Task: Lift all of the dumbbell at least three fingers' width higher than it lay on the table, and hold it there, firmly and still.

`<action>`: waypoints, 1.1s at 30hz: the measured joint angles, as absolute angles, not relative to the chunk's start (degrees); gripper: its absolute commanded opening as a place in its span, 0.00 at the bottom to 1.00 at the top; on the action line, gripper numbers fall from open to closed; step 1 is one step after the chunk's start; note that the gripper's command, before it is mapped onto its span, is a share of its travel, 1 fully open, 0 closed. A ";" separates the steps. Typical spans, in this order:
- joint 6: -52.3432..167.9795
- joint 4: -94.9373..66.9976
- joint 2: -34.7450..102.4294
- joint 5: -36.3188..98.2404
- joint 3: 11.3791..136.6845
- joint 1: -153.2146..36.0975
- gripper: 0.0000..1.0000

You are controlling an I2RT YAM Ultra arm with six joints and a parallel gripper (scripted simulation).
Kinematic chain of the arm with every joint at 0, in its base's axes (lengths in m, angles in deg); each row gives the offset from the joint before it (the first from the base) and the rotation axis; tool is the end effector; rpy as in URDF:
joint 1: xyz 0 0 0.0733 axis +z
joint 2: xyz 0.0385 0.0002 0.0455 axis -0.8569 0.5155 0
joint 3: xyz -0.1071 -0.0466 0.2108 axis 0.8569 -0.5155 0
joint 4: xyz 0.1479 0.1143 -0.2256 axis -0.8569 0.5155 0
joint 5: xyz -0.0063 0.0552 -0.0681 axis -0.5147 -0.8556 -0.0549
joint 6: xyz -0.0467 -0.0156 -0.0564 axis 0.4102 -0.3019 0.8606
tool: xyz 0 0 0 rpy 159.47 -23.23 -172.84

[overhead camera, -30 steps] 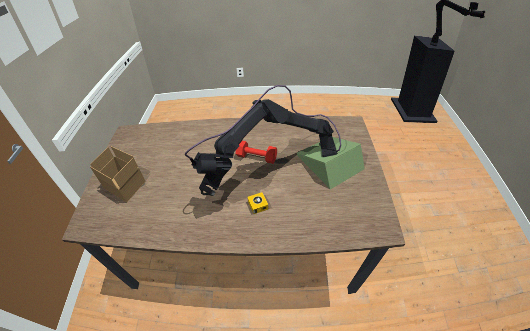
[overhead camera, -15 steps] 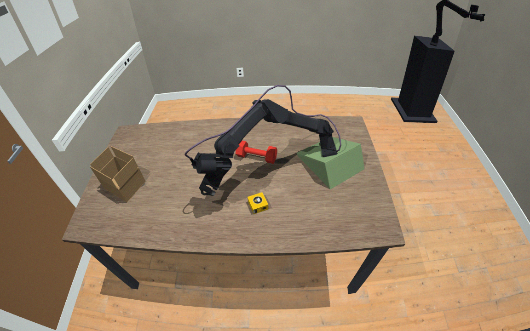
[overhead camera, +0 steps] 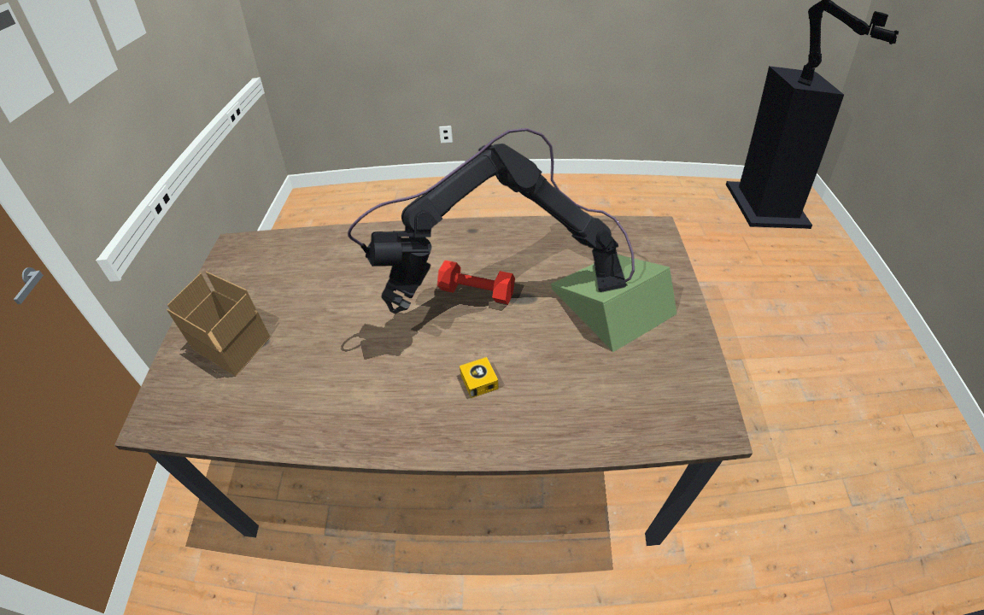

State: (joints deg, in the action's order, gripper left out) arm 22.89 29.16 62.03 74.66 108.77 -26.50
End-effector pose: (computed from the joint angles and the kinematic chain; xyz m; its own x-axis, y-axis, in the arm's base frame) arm 0.4330 0.2246 0.1657 -0.7529 -0.0032 -0.6582 0.2952 0.8921 -0.3421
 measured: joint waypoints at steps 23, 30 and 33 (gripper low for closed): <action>21.86 44.35 27.98 57.30 75.31 -37.94 1.00; 21.93 44.09 27.95 56.84 75.20 -37.94 1.00; 21.97 43.96 27.95 56.80 74.96 -37.96 1.00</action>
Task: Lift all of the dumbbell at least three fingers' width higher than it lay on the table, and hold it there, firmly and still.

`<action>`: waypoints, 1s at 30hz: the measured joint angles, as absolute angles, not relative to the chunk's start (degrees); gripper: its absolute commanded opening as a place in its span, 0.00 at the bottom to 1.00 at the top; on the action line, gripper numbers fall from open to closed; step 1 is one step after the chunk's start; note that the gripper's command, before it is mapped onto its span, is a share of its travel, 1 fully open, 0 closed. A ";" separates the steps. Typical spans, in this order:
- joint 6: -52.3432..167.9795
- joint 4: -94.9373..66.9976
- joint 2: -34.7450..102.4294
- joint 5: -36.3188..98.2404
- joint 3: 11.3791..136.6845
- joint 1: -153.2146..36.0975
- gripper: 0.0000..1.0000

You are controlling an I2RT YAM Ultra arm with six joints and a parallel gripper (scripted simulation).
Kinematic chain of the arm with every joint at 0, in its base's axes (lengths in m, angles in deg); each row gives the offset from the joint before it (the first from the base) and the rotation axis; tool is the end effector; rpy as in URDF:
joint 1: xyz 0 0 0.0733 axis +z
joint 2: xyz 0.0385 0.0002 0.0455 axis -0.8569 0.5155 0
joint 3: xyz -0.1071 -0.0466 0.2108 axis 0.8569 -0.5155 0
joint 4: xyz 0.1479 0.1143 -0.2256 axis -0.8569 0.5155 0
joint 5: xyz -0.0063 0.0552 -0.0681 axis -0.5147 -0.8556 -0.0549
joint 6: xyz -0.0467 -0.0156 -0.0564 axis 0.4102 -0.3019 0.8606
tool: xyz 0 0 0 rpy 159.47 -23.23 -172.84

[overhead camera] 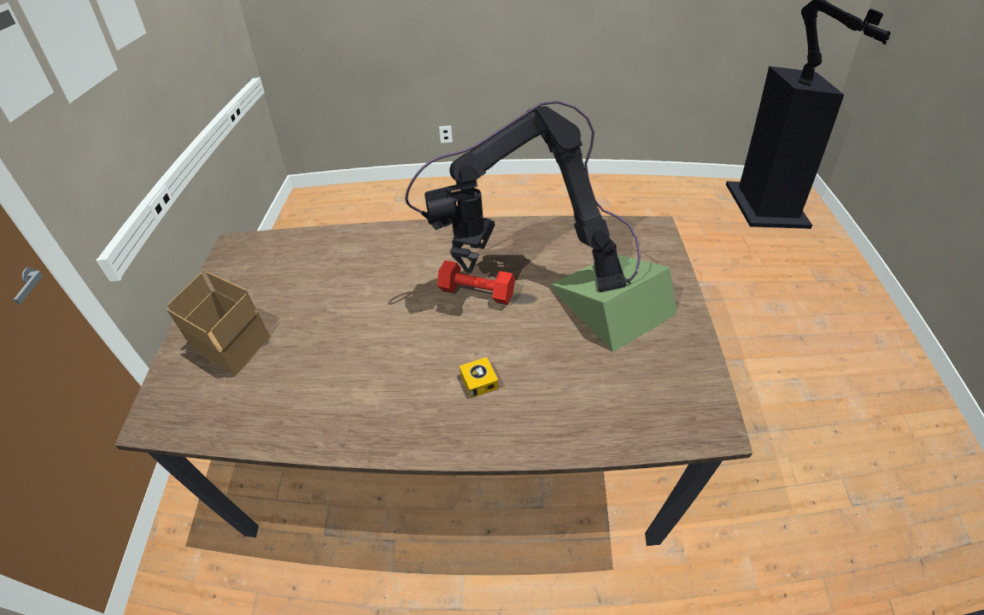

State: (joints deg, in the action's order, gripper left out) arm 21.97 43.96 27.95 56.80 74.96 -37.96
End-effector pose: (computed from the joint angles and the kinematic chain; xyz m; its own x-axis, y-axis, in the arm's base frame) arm 0.3196 0.0938 0.1970 -0.9191 0.1972 -0.3411 0.3051 0.9040 -0.2995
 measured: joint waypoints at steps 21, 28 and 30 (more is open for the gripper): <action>24.75 37.25 29.03 56.45 69.69 -41.04 1.00; 26.43 32.98 30.49 56.21 66.76 -43.01 1.00; 26.93 31.74 30.95 56.14 66.02 -43.44 1.00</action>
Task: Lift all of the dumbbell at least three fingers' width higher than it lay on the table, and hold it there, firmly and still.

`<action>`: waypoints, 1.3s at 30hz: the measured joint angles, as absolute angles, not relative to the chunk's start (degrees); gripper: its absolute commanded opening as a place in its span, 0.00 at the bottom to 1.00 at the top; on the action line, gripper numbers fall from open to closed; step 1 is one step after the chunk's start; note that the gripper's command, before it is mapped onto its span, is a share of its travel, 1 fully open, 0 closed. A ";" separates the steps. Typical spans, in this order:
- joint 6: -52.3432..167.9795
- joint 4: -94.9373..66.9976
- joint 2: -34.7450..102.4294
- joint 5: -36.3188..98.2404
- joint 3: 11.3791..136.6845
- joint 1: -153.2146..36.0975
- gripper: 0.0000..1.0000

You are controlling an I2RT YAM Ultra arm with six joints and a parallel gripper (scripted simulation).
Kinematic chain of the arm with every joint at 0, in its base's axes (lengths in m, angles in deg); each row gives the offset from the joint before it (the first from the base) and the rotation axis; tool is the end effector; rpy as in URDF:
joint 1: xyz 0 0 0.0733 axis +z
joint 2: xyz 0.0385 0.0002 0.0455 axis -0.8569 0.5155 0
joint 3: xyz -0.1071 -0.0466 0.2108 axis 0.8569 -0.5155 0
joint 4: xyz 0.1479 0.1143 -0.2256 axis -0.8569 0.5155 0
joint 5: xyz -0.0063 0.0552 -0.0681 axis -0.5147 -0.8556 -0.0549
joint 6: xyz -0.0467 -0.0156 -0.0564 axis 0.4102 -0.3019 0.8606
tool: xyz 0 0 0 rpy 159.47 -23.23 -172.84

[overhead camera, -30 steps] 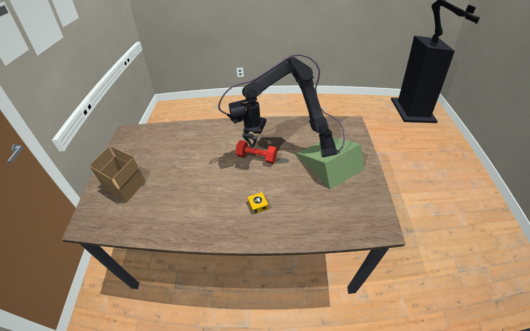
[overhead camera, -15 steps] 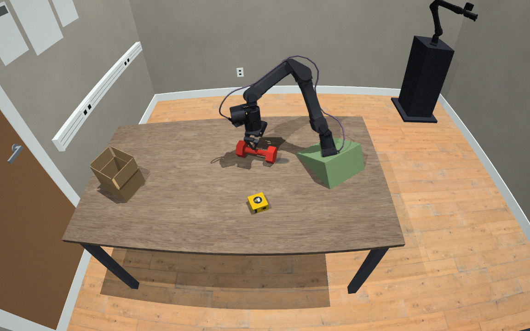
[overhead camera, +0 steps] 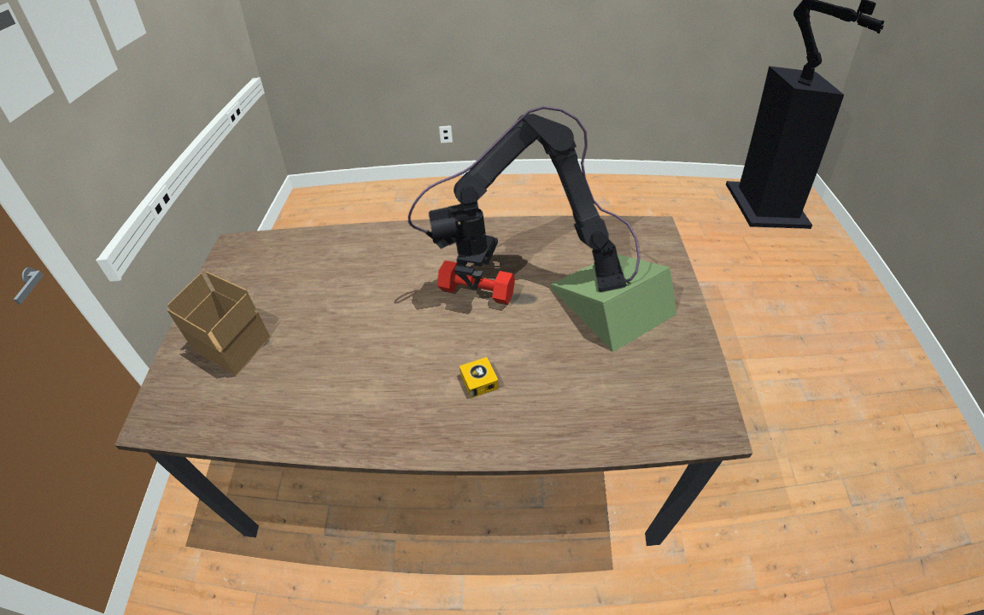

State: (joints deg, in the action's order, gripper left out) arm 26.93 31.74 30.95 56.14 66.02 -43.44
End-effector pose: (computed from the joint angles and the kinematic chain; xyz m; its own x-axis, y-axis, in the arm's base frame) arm 0.3280 0.0638 0.1375 -0.9262 0.2104 -0.3128 0.3105 0.8964 -0.3163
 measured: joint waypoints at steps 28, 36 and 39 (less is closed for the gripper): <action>30.21 22.67 33.11 55.68 62.78 -45.63 1.00; 30.21 22.65 33.11 55.68 62.78 -45.63 1.00; 30.21 22.65 33.11 55.68 62.78 -45.63 1.00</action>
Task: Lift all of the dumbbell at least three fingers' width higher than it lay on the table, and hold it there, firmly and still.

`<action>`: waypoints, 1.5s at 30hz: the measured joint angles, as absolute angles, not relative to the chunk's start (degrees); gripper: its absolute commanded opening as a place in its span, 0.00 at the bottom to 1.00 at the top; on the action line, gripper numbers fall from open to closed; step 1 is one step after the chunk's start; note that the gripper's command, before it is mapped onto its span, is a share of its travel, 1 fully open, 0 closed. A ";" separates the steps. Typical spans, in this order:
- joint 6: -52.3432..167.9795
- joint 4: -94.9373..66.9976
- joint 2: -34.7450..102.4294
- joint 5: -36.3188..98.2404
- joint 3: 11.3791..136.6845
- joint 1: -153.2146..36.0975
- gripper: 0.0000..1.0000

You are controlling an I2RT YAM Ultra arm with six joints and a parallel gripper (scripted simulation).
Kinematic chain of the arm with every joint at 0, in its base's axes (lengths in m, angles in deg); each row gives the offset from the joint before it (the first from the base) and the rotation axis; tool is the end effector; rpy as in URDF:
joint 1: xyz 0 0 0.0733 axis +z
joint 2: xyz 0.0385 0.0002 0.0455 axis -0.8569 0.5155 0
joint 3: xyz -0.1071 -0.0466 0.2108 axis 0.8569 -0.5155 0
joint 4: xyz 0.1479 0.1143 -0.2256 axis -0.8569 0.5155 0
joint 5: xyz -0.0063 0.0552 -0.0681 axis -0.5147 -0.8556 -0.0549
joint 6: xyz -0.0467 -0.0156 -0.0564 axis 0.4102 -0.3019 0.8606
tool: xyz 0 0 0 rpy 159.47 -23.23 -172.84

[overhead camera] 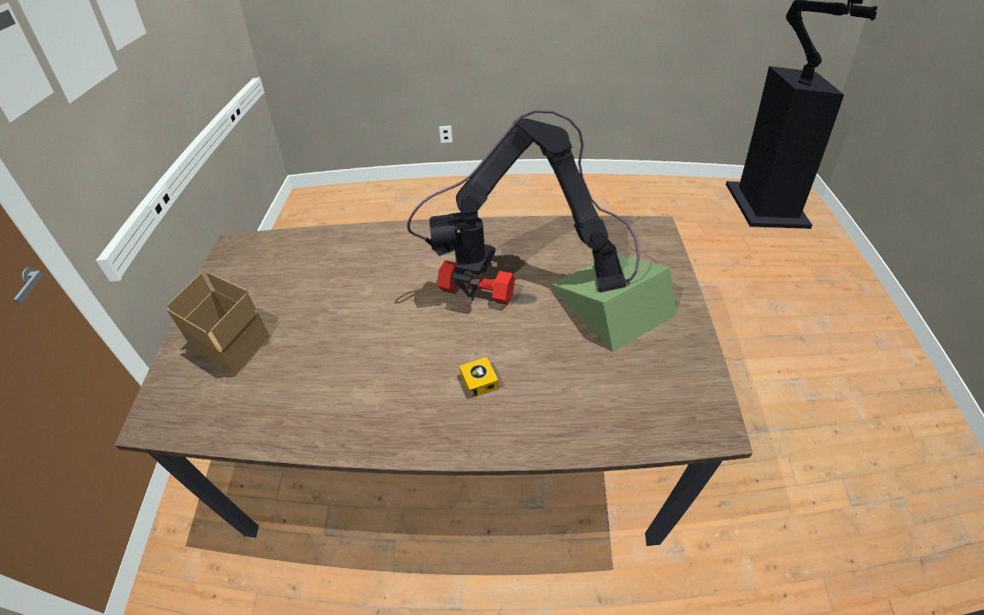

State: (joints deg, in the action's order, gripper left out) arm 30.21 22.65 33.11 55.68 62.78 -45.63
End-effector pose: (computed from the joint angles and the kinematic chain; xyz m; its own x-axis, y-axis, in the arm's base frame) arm 0.3375 0.0534 0.1121 -0.9164 0.2008 -0.3461 0.3095 0.9039 -0.2951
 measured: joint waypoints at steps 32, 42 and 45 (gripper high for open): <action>30.30 22.54 33.09 55.49 62.76 -45.61 0.00; 30.28 22.54 33.09 55.49 62.76 -45.61 0.00; 30.28 22.54 33.09 55.49 62.76 -45.61 0.00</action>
State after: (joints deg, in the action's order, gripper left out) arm 30.28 22.54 33.09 55.49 62.76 -45.61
